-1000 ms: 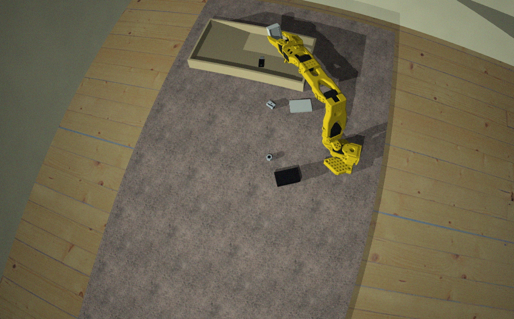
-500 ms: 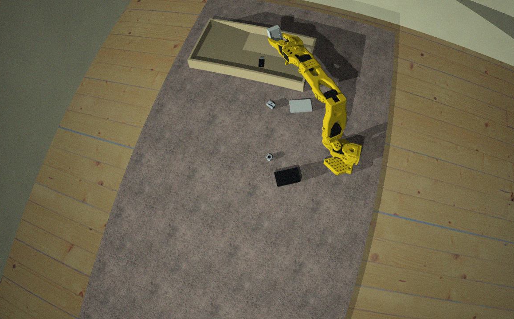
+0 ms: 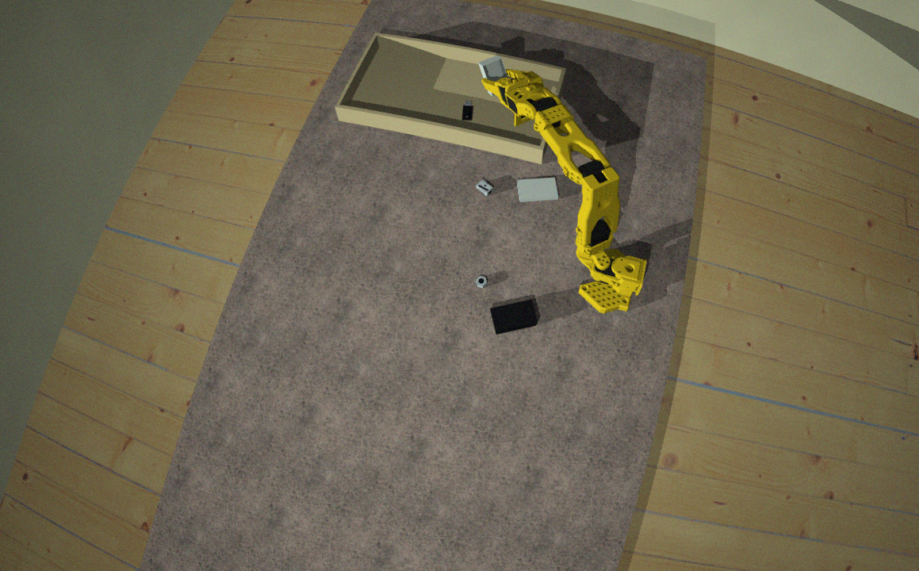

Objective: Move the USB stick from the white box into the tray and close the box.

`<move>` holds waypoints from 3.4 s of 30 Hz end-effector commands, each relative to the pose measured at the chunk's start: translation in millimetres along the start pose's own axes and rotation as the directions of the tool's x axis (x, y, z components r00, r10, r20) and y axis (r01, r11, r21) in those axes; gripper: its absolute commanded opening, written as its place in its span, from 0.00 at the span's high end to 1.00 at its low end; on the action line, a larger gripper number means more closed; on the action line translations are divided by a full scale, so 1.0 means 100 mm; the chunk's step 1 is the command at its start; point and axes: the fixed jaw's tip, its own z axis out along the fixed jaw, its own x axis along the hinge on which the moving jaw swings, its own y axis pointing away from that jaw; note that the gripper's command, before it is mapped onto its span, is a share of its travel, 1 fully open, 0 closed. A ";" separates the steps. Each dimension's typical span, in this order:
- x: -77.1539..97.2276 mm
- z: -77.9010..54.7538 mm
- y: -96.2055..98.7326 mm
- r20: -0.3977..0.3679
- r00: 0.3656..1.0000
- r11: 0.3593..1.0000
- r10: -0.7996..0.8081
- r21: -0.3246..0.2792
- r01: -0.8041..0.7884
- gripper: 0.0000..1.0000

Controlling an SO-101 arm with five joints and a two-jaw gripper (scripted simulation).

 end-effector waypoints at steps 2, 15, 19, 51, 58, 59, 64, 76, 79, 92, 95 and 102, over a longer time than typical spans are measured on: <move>0.14 -0.12 0.04 -0.016 1.000 1.000 -0.006 -0.009 0.006 0.79; -0.19 -0.15 0.02 0.191 0.982 1.000 -0.006 0.006 0.005 0.79; -0.33 -0.18 0.01 0.272 0.962 1.000 -0.007 0.012 0.004 0.79; -1.09 -0.66 -0.05 0.746 0.665 0.999 -0.023 0.047 -0.018 0.79; -1.19 -0.79 -0.05 0.810 0.586 0.998 -0.028 0.052 -0.024 0.79; -1.20 -0.80 -0.05 0.817 0.576 0.998 -0.028 0.052 -0.025 0.79; -1.23 -0.85 -0.06 0.836 0.547 0.998 -0.030 0.054 -0.027 0.79; -1.31 -0.97 -0.06 0.881 0.472 0.998 -0.035 0.057 -0.032 0.79; -1.31 -0.97 -0.06 0.883 0.469 0.998 -0.035 0.057 -0.033 0.79; -1.32 -1.00 -0.06 0.891 0.452 0.998 -0.036 0.058 -0.034 0.79; -1.32 -1.00 -0.06 0.891 0.452 0.998 -0.036 0.058 -0.034 0.79; -1.32 -1.00 -0.06 0.891 0.452 0.998 -0.036 0.058 -0.034 0.79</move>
